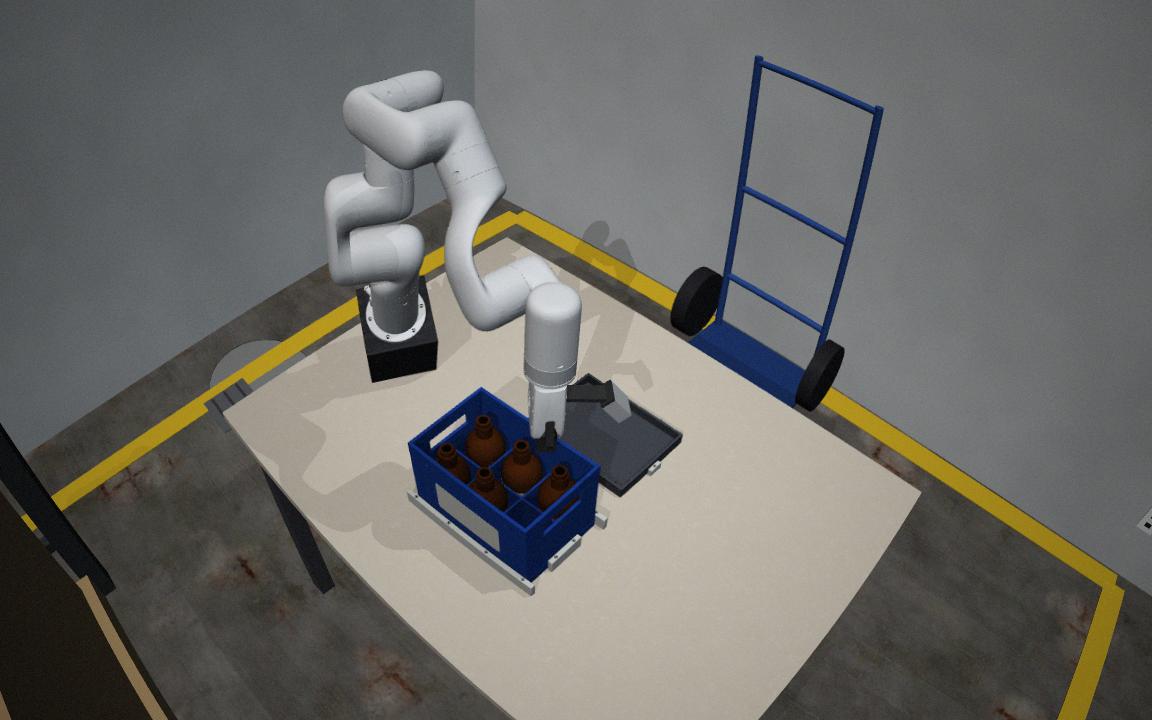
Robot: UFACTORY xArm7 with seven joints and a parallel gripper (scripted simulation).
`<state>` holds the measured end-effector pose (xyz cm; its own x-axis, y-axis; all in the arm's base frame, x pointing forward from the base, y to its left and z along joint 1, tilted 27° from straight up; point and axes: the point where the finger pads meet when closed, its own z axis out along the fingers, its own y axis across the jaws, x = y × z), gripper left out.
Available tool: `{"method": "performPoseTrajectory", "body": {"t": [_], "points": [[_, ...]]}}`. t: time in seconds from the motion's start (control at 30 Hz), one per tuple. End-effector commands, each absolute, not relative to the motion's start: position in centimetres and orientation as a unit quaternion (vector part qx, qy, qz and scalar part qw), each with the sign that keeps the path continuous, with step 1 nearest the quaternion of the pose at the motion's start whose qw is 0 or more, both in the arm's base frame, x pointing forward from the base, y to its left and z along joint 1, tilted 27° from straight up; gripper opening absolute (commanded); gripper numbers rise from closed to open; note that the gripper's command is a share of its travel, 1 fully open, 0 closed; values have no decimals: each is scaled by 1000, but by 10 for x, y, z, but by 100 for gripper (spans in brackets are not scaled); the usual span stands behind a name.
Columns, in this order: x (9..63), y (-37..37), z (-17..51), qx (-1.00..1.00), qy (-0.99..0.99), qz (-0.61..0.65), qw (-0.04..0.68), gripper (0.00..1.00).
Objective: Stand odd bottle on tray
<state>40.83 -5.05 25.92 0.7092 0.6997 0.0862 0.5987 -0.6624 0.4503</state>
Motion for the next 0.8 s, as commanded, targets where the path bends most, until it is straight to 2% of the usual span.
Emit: {"method": "performPoseTrajectory", "body": {"t": [0.0,0.03,0.5,0.77], "points": [[389,-68,261,903,357,122,207,0],[369,-83,259,903,354,117,212,0],[275,-128,229,904,356,127,201,0],[259,-130,216,902,362,137,192,0]]}}
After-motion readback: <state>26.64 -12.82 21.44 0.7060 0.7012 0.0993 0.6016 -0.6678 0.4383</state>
